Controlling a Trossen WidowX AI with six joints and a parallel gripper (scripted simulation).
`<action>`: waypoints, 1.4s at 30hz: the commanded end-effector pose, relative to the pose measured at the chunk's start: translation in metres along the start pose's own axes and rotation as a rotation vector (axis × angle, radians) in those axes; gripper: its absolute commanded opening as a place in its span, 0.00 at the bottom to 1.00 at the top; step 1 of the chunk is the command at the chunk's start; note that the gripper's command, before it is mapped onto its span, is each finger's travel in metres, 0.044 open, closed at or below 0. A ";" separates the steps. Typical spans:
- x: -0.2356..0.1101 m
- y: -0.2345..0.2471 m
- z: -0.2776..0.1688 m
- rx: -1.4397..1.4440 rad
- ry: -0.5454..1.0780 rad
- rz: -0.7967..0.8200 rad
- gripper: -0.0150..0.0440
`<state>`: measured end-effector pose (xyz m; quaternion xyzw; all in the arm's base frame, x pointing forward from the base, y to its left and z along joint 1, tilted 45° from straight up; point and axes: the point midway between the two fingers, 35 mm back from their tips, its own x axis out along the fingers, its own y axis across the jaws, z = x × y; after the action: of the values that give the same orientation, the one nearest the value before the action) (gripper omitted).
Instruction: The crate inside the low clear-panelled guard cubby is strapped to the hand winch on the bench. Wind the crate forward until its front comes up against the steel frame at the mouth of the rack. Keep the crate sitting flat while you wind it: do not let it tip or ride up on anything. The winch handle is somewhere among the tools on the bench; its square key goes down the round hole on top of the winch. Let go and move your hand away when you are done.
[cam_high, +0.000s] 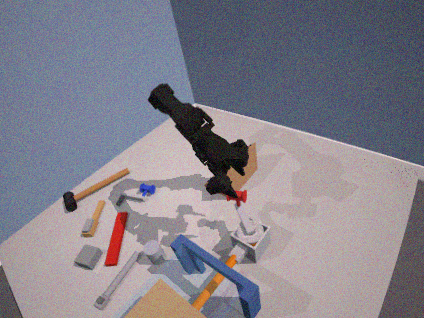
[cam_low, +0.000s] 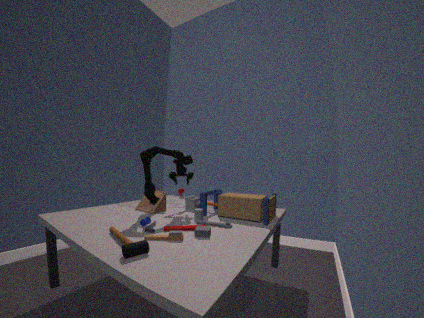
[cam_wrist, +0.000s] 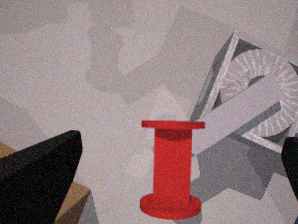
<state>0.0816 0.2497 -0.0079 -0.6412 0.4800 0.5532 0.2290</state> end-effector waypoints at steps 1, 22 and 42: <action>0.006 0.001 -0.003 -0.005 -0.002 0.003 1.00; 0.037 -0.001 -0.017 -0.005 0.000 0.004 1.00; 0.061 0.002 -0.030 -0.004 0.002 0.005 1.00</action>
<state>0.0902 0.2049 -0.0541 -0.6393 0.4812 0.5546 0.2283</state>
